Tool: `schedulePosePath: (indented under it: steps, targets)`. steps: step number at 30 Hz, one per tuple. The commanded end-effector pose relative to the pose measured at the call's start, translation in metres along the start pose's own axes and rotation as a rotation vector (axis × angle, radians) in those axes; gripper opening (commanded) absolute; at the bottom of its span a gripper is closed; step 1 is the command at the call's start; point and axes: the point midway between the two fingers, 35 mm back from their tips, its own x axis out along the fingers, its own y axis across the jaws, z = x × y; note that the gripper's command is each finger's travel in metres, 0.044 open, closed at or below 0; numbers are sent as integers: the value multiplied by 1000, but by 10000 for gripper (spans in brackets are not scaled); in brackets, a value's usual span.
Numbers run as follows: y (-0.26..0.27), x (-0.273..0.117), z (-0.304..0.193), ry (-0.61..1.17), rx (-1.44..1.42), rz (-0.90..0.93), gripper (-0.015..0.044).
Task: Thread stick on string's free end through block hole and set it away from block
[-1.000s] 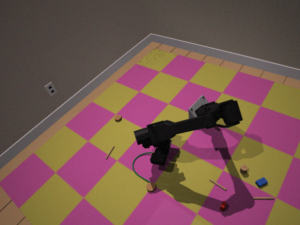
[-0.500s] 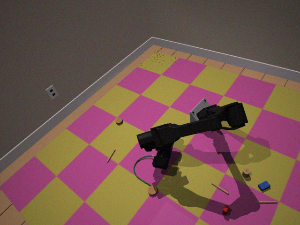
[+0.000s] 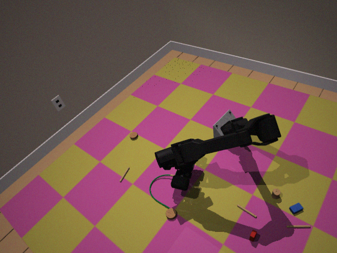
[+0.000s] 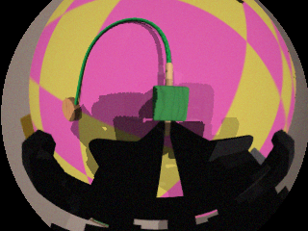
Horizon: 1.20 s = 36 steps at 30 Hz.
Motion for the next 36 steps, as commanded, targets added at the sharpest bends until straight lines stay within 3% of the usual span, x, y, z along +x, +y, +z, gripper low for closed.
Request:
schedulePosePath:
  steps: [1,36]
  targets:
    - [-1,2,0,-9,9,-1,0]
    - [-1,3,-22,-13,4,11,0]
